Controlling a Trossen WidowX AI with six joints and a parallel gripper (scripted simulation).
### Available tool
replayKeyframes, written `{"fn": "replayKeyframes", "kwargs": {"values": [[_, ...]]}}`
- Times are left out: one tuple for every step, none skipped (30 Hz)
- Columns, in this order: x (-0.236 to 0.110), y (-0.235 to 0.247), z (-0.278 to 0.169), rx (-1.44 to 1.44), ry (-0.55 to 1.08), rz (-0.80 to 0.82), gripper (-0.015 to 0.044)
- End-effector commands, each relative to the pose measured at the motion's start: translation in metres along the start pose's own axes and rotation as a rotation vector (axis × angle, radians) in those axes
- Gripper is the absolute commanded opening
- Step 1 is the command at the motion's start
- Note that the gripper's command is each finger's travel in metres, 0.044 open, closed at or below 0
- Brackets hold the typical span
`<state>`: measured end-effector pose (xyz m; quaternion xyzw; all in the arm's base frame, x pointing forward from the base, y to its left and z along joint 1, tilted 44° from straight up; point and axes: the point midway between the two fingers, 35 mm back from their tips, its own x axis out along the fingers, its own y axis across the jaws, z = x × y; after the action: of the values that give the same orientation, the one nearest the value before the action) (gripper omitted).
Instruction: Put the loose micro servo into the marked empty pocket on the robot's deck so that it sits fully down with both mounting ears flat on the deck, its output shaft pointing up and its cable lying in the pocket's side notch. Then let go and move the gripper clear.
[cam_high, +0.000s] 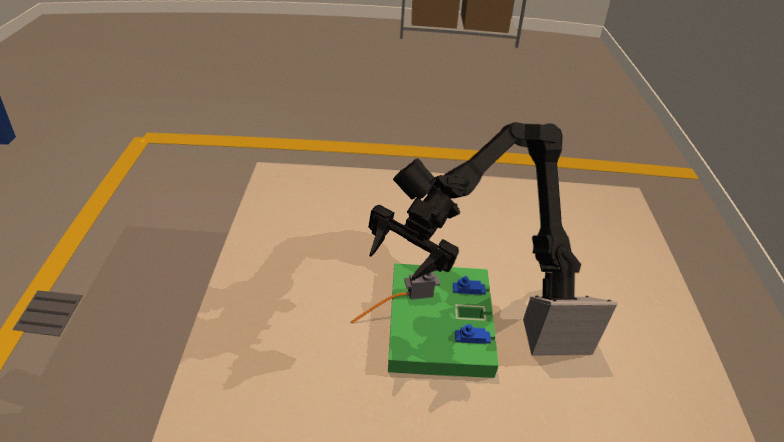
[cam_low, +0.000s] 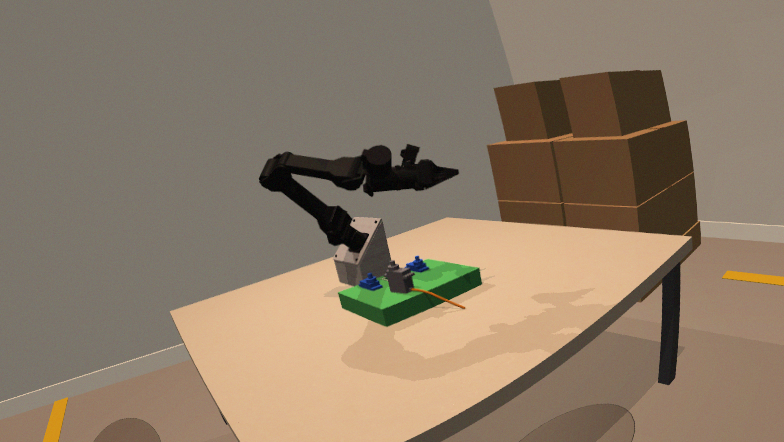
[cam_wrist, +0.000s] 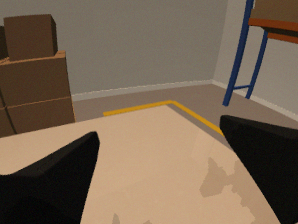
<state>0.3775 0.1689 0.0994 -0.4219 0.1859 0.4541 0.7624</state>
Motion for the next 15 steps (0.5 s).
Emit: {"fn": "replayKeyframes", "kwargs": {"values": [[0.002,0.001,-0.018,0.123,0.113,0.013,0.044],[0.002,0.002,-0.022,0.148,0.137,0.014,0.044],[0.002,0.002,-0.026,0.173,0.161,0.016,0.044],[0.002,0.003,-0.029,0.197,0.186,0.017,0.044],[0.001,0.003,-0.033,0.222,0.21,0.017,0.044],[0.001,0.004,-0.037,0.246,0.235,0.017,0.044],[0.0,0.004,-0.04,0.27,0.26,0.017,0.044],[0.0,0.005,-0.044,0.294,0.286,0.016,0.044],[-0.001,0.006,-0.048,0.317,0.311,0.015,0.044],[-0.002,0.006,-0.051,0.34,0.337,0.014,0.044],[-0.003,0.007,-0.055,0.363,0.363,0.012,0.044],[-0.004,0.008,-0.059,0.385,0.389,0.009,0.044],[-0.006,0.008,-0.062,0.407,0.415,0.005,0.044],[-0.007,0.008,-0.066,0.429,0.442,0.001,0.044],[-0.009,0.009,-0.07,0.45,0.469,-0.003,0.044]]}}
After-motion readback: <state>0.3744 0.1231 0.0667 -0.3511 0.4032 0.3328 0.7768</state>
